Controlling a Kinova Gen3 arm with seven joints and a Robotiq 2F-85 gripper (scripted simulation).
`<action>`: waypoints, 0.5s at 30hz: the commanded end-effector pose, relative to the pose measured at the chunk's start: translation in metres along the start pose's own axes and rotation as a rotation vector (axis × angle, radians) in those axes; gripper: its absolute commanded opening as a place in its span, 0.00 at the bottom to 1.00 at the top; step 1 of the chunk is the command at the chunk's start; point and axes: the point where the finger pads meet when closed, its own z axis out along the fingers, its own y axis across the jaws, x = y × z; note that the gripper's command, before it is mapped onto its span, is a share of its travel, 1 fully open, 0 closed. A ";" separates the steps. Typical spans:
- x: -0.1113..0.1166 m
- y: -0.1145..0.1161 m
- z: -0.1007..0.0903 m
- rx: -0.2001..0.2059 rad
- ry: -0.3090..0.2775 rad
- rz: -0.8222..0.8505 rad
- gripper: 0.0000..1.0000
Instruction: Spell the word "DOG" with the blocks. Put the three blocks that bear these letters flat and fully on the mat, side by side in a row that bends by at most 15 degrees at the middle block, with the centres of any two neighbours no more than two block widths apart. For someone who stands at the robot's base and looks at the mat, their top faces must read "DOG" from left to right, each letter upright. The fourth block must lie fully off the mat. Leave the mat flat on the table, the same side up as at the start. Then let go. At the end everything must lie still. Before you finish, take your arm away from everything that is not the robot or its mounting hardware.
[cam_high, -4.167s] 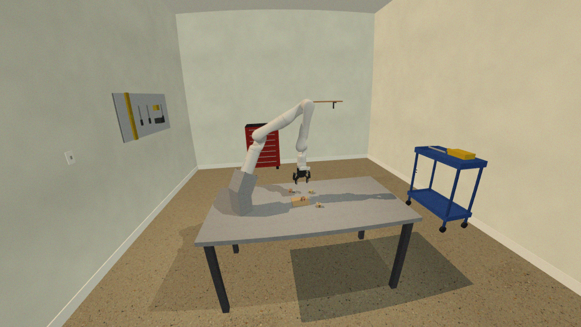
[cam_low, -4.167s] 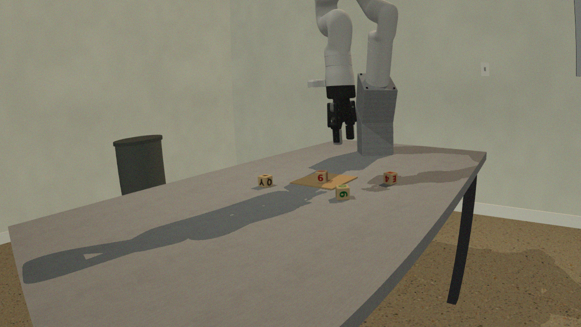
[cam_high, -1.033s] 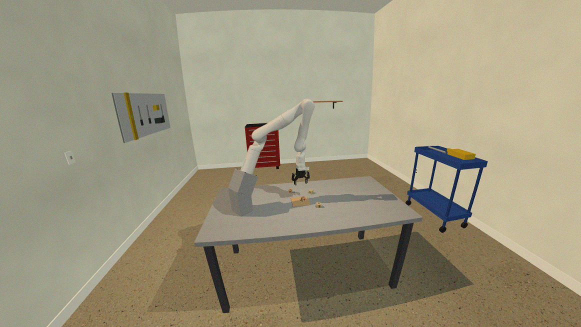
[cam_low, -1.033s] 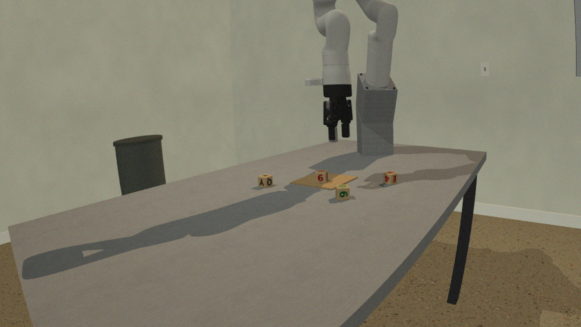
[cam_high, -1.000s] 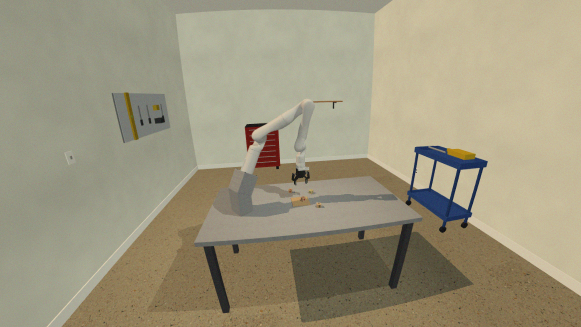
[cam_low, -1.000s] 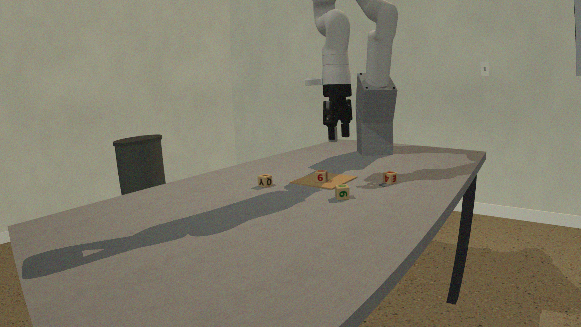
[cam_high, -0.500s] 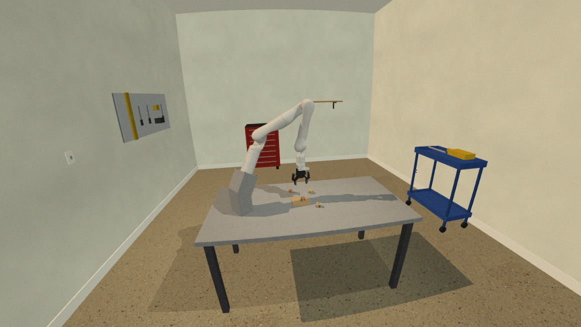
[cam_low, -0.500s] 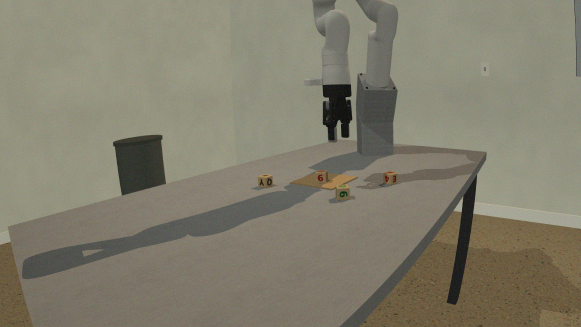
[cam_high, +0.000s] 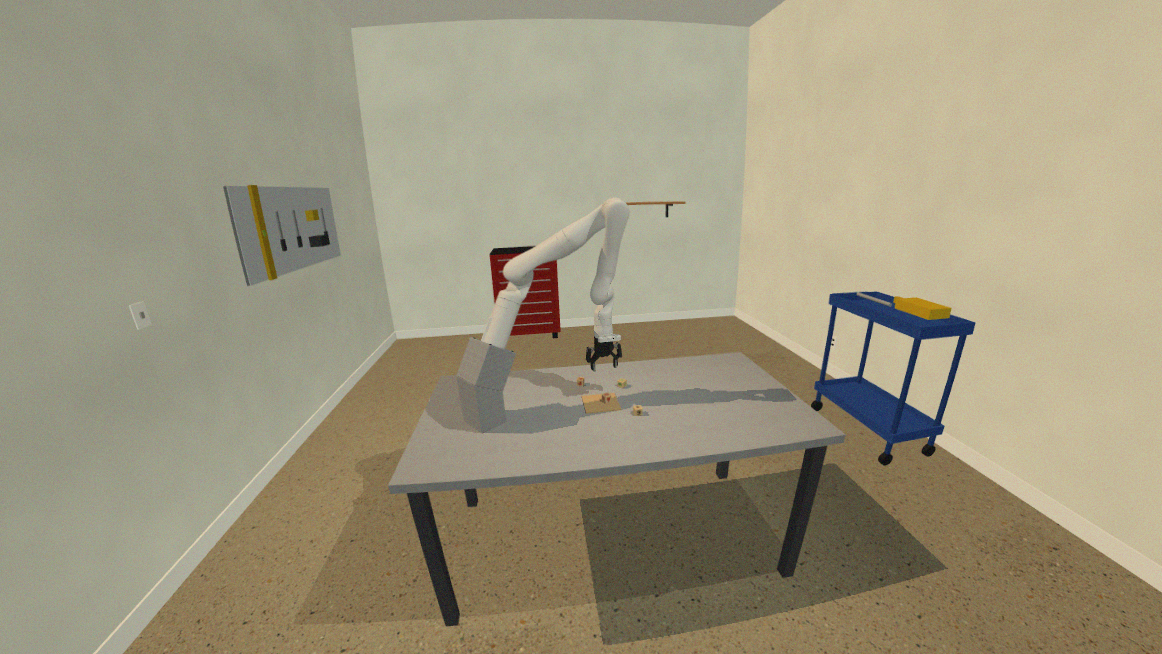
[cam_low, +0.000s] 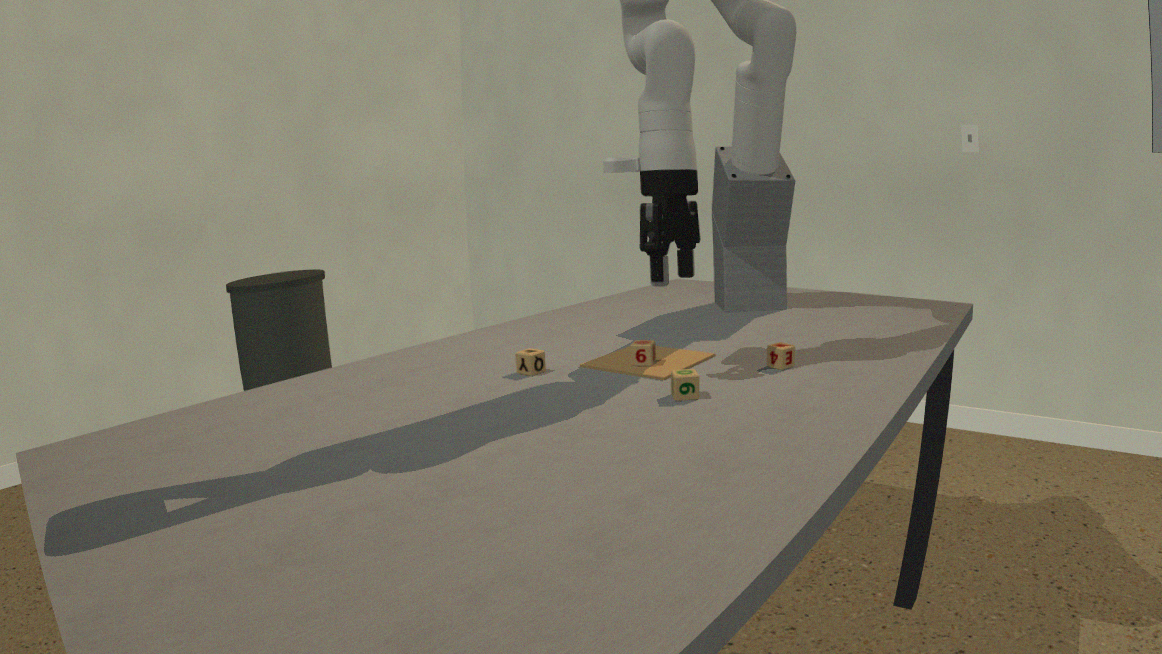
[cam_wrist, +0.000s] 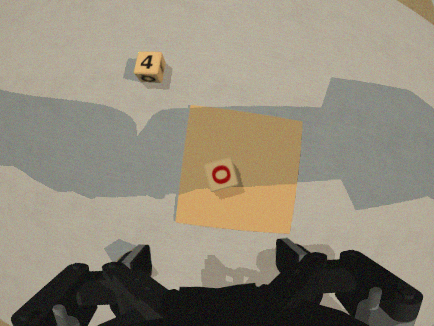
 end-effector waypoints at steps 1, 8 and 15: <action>0.002 -0.001 0.000 -0.001 -0.004 -0.006 1.00; 0.004 -0.003 0.001 0.000 -0.006 -0.006 1.00; 0.008 -0.010 0.002 0.005 -0.011 -0.006 1.00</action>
